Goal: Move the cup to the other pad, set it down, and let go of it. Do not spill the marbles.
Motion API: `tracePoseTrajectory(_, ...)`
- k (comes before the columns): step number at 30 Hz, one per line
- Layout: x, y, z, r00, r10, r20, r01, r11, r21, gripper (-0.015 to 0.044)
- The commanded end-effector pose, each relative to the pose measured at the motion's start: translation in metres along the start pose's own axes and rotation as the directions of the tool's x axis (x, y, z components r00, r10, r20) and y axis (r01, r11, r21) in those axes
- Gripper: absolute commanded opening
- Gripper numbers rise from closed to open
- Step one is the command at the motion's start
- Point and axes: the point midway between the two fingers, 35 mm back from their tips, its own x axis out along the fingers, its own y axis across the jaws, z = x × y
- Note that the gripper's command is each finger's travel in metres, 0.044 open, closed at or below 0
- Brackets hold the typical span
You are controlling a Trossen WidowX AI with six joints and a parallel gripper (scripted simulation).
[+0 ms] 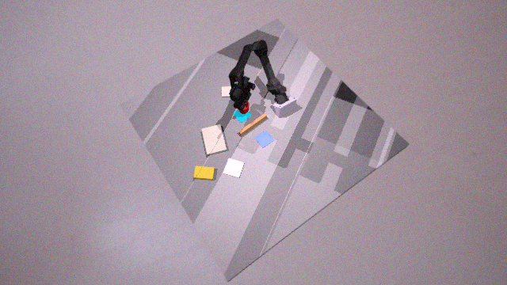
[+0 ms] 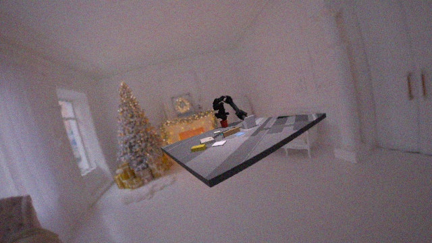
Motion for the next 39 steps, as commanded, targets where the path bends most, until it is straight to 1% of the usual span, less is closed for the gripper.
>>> tracePoseTrajectory(1, -0.003, -0.004, 0.011, 1.0, 0.01, 0.007, -0.01, 1.0, 0.004, 0.0)
tracePoseTrajectory(9, 0.0, -0.007, 0.016, 1.0, 0.009, 0.008, -0.009, 1.0, 0.004, 0.0)
tracePoseTrajectory(39, 0.037, -0.005, 0.017, 1.0, 0.01, 0.008, -0.01, 1.0, 0.005, 0.0)
